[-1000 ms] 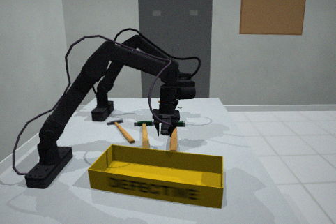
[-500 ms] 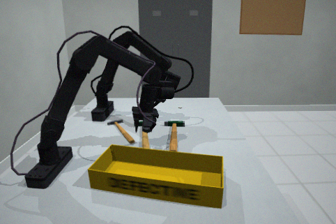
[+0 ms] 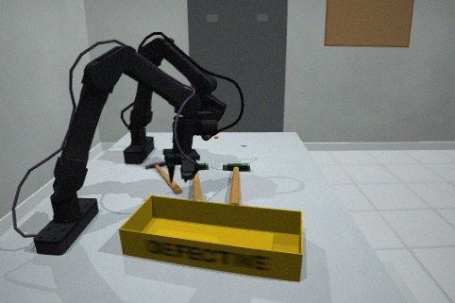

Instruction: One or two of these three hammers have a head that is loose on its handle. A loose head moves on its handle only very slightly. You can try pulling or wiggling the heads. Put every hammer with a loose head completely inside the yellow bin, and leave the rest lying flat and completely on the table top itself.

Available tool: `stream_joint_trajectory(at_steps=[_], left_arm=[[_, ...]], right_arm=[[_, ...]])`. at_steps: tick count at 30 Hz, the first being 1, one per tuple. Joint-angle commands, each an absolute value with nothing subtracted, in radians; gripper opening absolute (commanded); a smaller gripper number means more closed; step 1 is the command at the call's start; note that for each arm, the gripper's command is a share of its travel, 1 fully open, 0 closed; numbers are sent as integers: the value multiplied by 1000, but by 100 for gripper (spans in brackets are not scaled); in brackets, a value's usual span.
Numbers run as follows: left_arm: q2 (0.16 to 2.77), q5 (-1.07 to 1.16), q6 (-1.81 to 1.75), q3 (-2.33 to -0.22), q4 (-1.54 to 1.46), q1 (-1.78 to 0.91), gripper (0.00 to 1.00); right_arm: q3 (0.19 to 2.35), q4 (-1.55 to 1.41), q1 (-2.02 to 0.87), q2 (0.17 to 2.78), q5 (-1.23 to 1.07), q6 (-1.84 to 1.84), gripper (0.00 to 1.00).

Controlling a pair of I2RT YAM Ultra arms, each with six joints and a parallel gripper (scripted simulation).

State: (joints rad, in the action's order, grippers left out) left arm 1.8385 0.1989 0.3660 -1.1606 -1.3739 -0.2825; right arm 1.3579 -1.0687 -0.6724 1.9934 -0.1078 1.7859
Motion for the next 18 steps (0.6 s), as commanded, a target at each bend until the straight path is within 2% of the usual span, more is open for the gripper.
stream_joint_trajectory(at_steps=[1,18], left_arm=[[1766,182,141,-1104,-1335,-321,37],[1547,178,-548,-845,-1141,-458,37]], right_arm=[[1318,-1004,-702,1940,-70,1776,47],[1207,-876,-766,1888,-1,1771,47]])
